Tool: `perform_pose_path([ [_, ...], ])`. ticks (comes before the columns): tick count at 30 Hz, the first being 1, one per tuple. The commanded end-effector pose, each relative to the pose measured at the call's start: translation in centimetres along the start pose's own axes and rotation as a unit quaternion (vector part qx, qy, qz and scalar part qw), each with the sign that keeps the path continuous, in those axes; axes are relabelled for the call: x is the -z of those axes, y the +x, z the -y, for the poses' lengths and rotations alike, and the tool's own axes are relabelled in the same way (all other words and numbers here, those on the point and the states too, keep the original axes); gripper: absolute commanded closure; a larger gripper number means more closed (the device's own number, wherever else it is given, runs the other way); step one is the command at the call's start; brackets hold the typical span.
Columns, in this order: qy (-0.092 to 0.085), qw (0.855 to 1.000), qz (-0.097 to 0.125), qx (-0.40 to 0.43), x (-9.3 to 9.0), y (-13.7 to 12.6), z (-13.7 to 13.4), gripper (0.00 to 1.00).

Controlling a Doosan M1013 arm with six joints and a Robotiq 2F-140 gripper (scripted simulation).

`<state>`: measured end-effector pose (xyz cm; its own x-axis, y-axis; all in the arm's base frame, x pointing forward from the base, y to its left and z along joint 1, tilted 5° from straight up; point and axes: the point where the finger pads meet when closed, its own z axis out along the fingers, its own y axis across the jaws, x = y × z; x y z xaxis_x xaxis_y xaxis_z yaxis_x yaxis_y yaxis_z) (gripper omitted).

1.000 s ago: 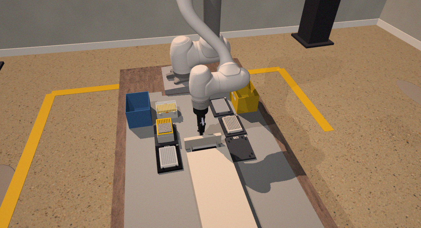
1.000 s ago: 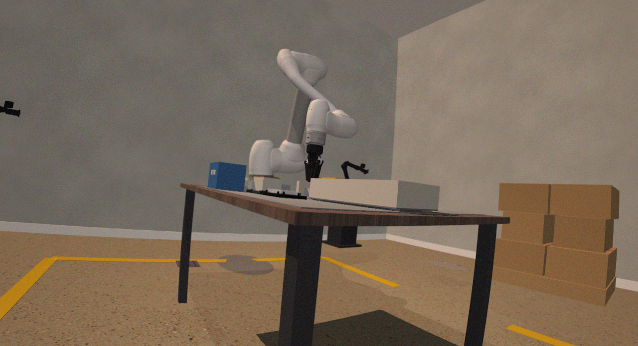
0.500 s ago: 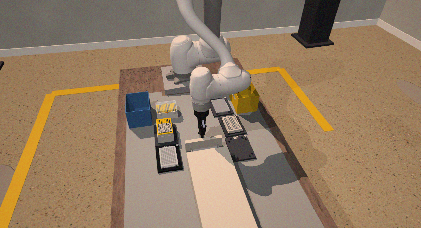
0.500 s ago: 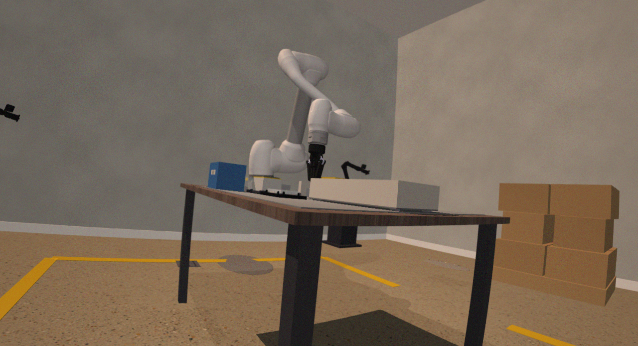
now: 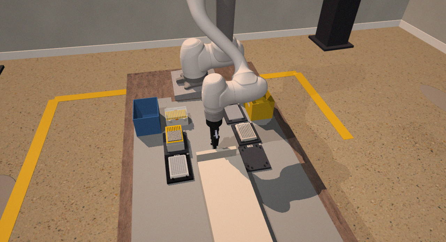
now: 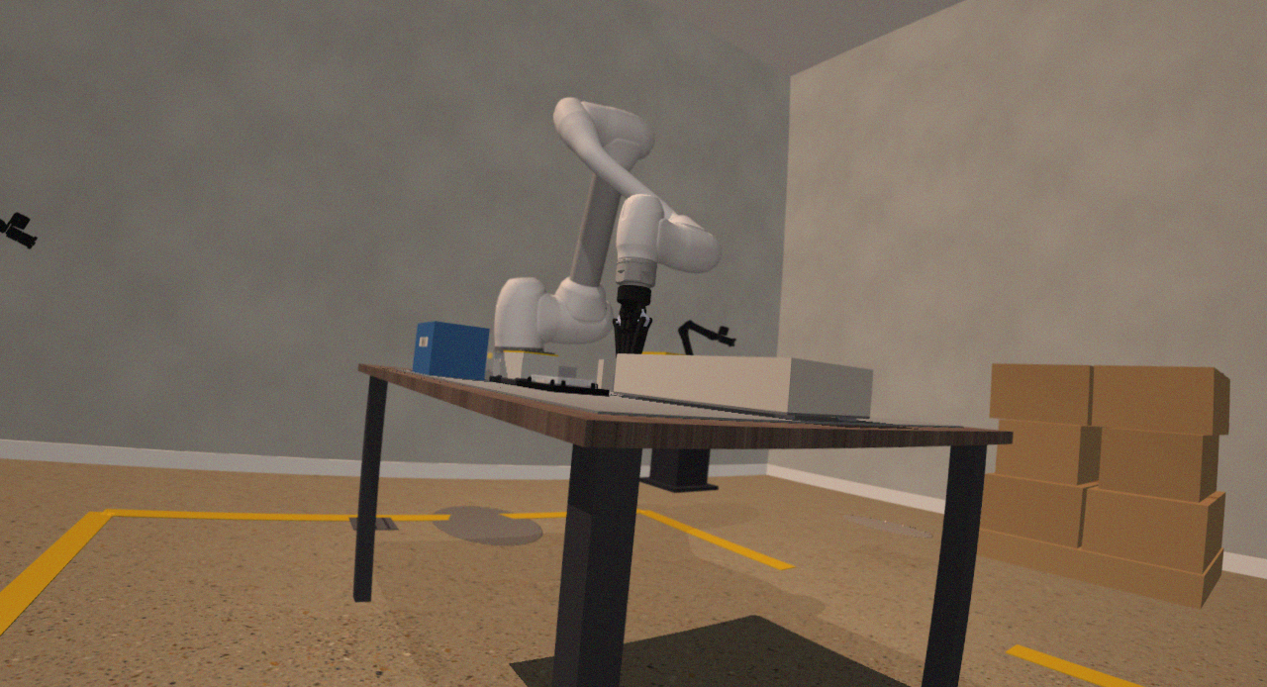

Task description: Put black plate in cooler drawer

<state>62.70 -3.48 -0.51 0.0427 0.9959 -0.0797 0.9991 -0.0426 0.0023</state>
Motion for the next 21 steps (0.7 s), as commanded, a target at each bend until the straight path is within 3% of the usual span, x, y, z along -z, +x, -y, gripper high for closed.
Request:
perform_pose_path([
  [1,0.000,1.000,0.000,0.000,0.0,0.0,0.0,1.00],
  [21,0.000,1.000,0.000,0.000,0.0,0.0,-2.4,1.00],
])
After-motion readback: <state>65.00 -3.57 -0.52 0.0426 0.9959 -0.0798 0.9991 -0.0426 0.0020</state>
